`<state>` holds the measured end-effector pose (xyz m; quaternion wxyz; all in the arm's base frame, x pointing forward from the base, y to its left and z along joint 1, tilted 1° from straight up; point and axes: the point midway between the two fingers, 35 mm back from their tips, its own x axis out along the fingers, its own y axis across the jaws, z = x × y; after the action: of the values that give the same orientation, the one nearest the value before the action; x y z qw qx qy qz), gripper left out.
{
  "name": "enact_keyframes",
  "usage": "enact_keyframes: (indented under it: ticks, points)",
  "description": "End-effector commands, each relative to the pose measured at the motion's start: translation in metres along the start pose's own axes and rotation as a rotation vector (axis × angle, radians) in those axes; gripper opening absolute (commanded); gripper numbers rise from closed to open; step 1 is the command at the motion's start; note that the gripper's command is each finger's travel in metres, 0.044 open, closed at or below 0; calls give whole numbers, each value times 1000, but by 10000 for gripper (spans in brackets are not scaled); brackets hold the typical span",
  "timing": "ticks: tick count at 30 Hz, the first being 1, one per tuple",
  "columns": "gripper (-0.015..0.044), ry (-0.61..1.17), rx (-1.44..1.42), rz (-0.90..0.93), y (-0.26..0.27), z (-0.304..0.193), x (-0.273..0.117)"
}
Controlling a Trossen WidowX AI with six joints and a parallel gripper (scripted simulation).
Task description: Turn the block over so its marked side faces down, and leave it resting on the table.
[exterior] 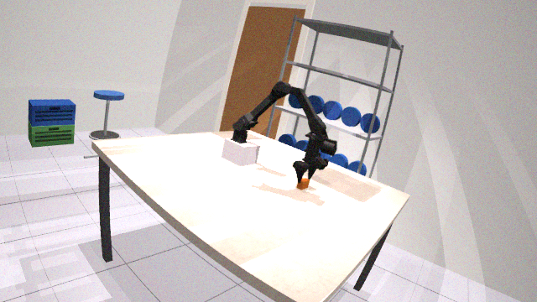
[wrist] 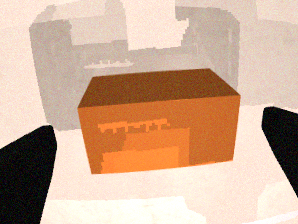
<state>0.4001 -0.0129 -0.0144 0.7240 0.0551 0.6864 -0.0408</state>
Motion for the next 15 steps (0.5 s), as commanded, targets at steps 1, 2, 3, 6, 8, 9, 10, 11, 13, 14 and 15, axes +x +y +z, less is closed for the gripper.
enact_keyframes:
  ticks: [1,2,3,6,8,9,10,11,13,14,15]
  points:
    - [440,6,-2,3,0,-2,8]
    - [440,6,-2,3,0,-2,10]
    - [440,6,-2,3,0,-2,10]
    - [388,6,-2,3,0,-3,11]
    - [335,6,-2,3,0,-3,11]
    - [309,6,-2,3,0,-3,11]
    - [282,6,-2,3,0,-3,11]
    - [276,6,-2,3,0,-3,11]
    - [263,6,-2,3,0,-3,11]
    - [256,6,-2,3,0,-3,11]
    - [249,6,-2,3,0,-3,11]
